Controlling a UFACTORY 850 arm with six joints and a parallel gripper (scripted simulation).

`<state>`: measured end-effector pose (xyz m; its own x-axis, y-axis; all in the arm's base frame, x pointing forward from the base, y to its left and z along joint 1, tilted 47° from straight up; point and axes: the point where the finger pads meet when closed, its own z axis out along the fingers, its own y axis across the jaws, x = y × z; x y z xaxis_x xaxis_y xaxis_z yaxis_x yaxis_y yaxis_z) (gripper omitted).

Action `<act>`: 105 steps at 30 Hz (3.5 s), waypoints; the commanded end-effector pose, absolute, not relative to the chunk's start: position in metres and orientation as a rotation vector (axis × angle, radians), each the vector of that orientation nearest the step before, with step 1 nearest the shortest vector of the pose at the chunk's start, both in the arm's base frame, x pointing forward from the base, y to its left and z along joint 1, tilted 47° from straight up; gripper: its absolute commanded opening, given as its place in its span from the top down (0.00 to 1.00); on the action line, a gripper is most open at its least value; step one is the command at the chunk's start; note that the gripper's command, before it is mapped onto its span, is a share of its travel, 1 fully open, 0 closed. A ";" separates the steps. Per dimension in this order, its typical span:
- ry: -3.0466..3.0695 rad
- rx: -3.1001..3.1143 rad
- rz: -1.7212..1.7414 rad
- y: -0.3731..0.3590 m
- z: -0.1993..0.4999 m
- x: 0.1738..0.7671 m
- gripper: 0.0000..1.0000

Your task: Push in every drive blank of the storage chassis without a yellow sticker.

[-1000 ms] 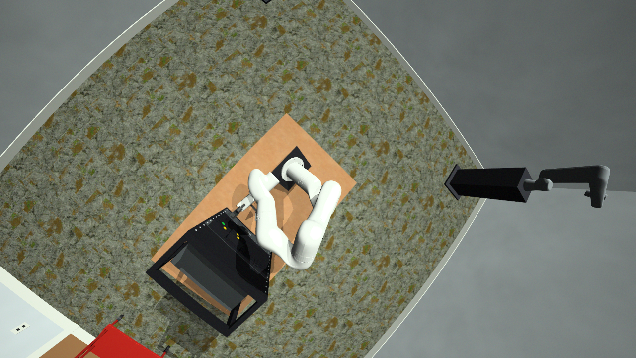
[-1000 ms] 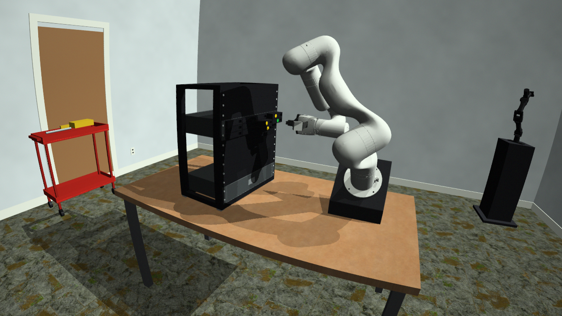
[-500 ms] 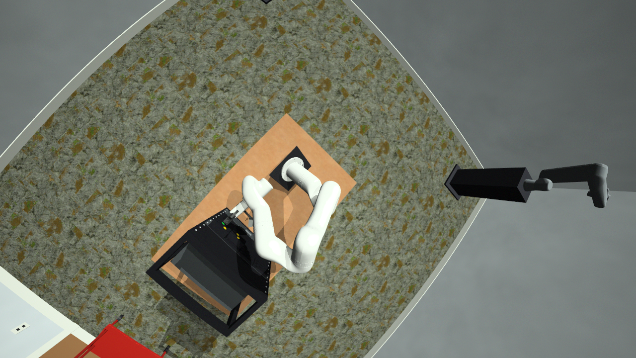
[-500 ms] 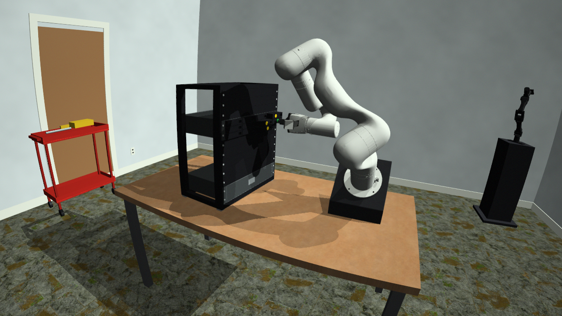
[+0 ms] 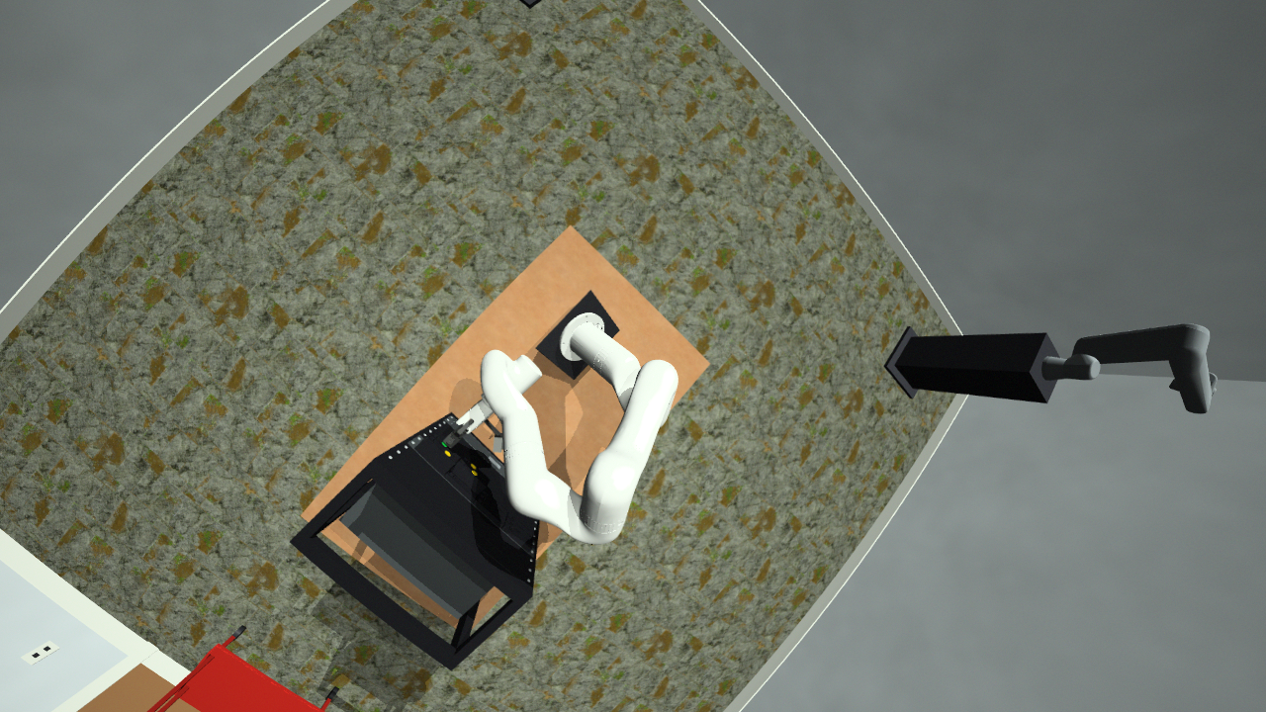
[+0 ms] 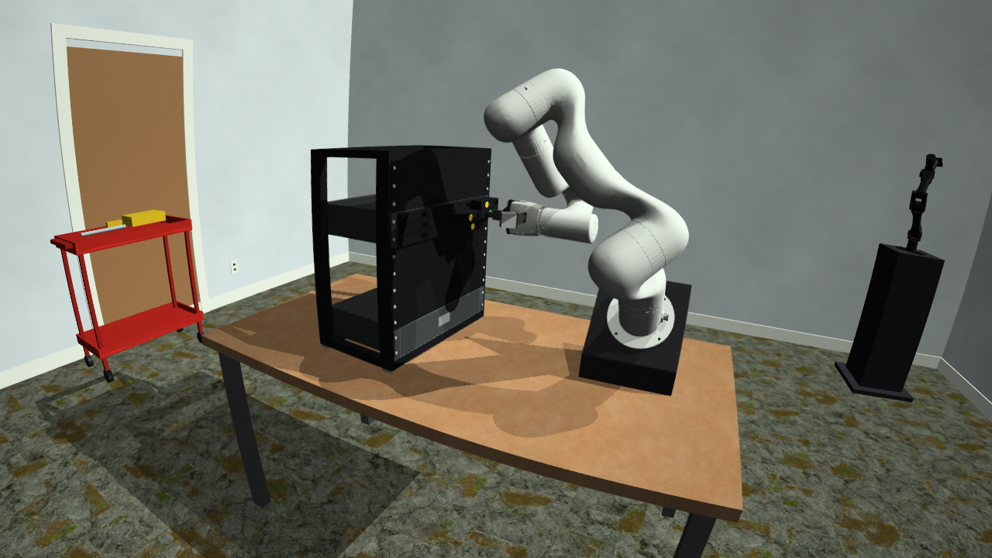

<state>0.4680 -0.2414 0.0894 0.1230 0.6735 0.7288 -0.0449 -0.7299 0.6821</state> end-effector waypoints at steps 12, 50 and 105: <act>0.606 1.843 1.660 -0.243 0.090 0.477 1.00; 0.606 1.843 1.660 -0.246 0.088 0.497 1.00; 0.606 1.843 1.660 -0.247 0.088 0.506 1.00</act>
